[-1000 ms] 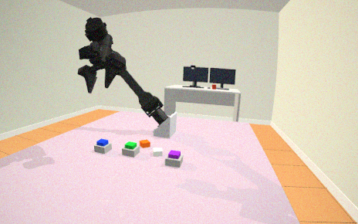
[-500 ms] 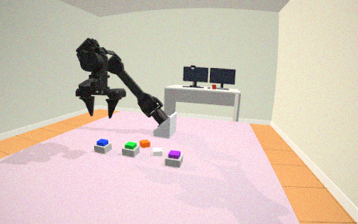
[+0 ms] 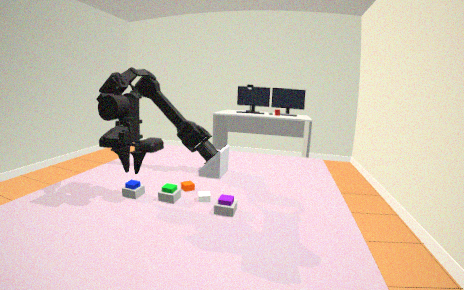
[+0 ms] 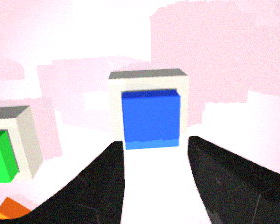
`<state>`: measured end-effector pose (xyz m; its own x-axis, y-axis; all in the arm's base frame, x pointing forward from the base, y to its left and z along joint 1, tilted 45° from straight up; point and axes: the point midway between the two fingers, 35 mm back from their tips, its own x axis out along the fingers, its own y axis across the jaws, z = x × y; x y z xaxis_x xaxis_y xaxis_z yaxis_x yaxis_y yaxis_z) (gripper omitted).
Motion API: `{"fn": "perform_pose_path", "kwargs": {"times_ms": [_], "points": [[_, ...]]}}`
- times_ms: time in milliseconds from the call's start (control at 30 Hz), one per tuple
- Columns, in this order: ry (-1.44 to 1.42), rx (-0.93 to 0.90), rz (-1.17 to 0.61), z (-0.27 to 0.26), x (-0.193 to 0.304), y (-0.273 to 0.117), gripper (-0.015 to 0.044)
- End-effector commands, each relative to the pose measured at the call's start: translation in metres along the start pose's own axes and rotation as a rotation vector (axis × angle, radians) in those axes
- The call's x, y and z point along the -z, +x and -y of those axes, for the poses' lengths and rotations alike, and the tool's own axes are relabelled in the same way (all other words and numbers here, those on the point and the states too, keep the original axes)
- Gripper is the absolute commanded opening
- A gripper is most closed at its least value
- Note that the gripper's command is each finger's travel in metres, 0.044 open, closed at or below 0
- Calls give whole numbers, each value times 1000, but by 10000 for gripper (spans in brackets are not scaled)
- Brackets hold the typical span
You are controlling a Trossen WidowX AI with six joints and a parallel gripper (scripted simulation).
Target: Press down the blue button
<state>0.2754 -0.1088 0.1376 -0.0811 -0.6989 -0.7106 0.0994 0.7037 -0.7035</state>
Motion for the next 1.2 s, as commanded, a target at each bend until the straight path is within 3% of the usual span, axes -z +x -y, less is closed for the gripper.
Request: {"fn": "perform_pose_path", "kwargs": {"times_ms": [0, 1167], "points": [[-5, 4, -2, 1, 1, 2, 20], [-5, 6, -1, 1, 1, 34, 20]]}}
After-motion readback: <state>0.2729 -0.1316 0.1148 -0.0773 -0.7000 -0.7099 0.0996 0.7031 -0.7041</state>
